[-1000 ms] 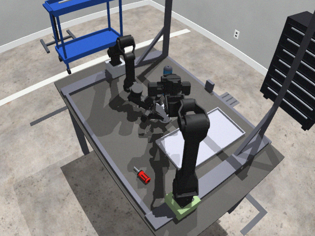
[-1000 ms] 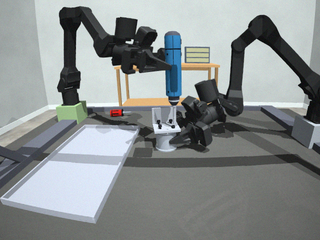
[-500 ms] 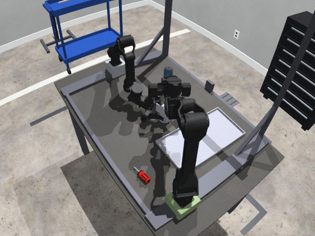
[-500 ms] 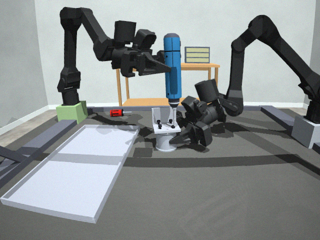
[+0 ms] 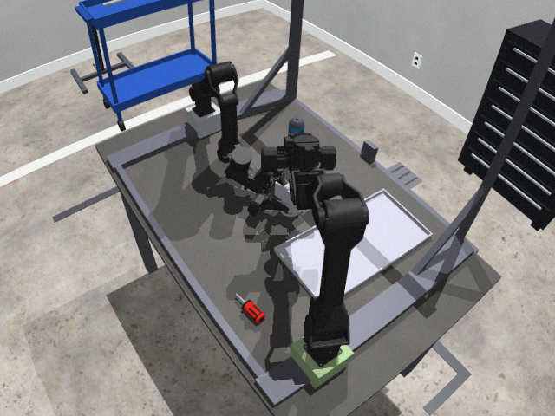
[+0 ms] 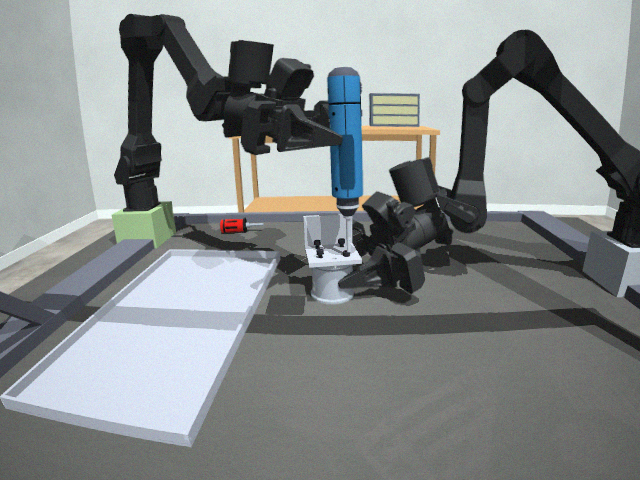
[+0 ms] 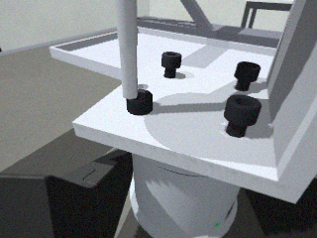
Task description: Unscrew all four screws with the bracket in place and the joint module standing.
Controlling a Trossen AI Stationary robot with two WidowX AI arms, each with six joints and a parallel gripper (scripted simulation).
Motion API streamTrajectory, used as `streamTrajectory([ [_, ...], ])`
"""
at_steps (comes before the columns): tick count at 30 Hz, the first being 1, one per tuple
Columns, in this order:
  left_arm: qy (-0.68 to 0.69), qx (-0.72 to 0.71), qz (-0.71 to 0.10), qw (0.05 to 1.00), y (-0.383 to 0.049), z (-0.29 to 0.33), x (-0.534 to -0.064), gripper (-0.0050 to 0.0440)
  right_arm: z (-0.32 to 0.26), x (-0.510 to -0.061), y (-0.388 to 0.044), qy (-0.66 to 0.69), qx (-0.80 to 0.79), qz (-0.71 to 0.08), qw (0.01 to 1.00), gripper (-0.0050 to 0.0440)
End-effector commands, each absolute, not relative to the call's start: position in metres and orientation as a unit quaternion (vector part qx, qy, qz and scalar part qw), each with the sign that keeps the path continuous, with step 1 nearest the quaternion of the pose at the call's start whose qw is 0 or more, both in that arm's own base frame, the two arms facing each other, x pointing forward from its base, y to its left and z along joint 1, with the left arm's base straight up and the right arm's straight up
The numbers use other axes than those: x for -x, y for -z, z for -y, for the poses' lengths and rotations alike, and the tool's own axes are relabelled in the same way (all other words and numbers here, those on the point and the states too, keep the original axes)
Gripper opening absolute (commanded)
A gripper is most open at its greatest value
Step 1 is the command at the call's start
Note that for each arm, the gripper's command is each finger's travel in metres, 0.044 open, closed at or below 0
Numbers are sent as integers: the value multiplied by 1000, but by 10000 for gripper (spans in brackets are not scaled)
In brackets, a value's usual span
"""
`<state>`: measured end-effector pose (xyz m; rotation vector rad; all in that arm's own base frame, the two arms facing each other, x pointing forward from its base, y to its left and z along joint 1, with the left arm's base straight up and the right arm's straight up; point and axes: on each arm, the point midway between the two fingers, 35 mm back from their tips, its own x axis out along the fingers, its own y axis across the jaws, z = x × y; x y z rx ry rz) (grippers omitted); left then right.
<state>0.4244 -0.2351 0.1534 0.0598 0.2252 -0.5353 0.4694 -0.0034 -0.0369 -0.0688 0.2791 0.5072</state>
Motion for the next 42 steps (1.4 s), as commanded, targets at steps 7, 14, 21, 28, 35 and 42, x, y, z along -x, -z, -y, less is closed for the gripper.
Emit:
streamTrajectory([
  [7,266,-27,-113,957,-156,236,-424,162,4,-474,24,-250,41,-123,959,241],
  [14,265,-33,-132,955,-144,235,-422,162,4,-474,24,-250,41,-123,959,241],
  [21,266,-31,-125,955,-150,233,-422,162,4,-474,24,-250,41,-123,959,241],
  [28,266,-32,-125,955,-150,233,-421,162,4,-474,24,-250,41,-123,959,241],
  [35,263,-39,-122,956,-158,233,-423,162,4,-474,24,-250,41,-123,959,241],
  [42,264,-42,-131,955,-150,233,-427,162,4,-474,24,-250,41,-123,959,241],
])
